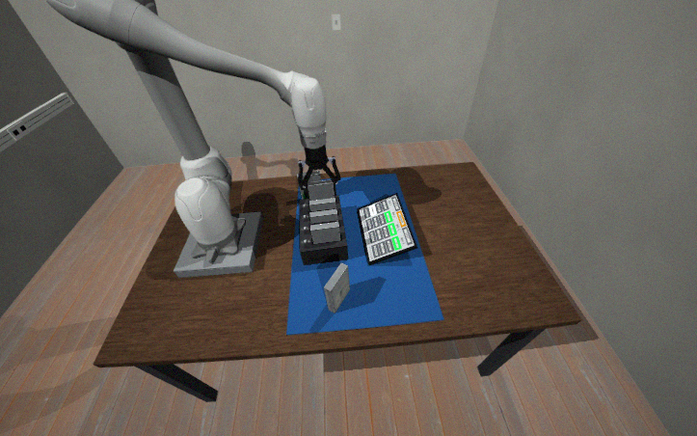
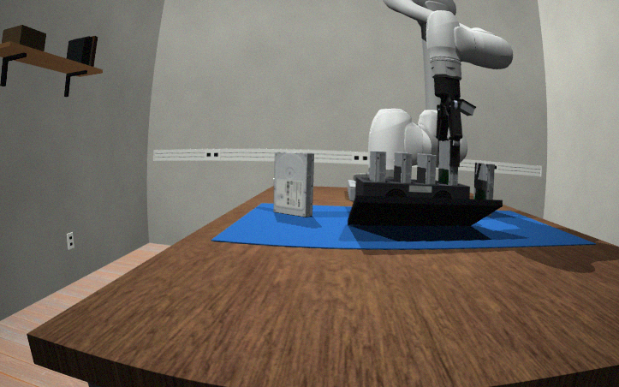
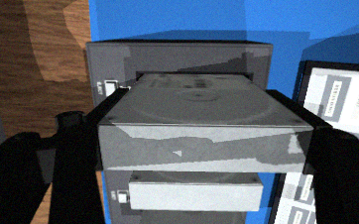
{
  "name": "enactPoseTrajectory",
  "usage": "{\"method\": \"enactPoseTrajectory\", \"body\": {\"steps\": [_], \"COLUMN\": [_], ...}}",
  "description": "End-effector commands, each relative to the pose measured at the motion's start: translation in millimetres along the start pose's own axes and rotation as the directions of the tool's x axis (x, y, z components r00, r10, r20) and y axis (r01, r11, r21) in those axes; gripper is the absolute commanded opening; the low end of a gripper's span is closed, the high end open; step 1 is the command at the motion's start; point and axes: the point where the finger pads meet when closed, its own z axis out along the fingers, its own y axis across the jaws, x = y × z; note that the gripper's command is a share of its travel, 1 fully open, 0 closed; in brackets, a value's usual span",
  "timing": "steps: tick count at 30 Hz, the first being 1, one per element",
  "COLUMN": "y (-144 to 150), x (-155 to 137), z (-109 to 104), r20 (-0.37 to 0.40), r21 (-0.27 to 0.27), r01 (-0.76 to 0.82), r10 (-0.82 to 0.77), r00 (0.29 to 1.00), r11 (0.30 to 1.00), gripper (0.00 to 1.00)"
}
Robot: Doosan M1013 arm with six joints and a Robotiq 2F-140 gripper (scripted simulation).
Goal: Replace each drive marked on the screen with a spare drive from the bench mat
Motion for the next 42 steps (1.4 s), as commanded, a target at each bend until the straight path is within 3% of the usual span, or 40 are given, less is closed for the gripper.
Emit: {"method": "enactPoseTrajectory", "body": {"steps": [1,42], "y": [0,0], "x": [0,0], "z": [-9,-114], "r20": [0.0,0.0], "r21": [-0.001,-0.001], "r01": [0.0,0.0], "r10": [0.0,0.0], "r00": [1.0,1.0], "r11": [1.0,1.0], "gripper": [0.1,0.1]}}
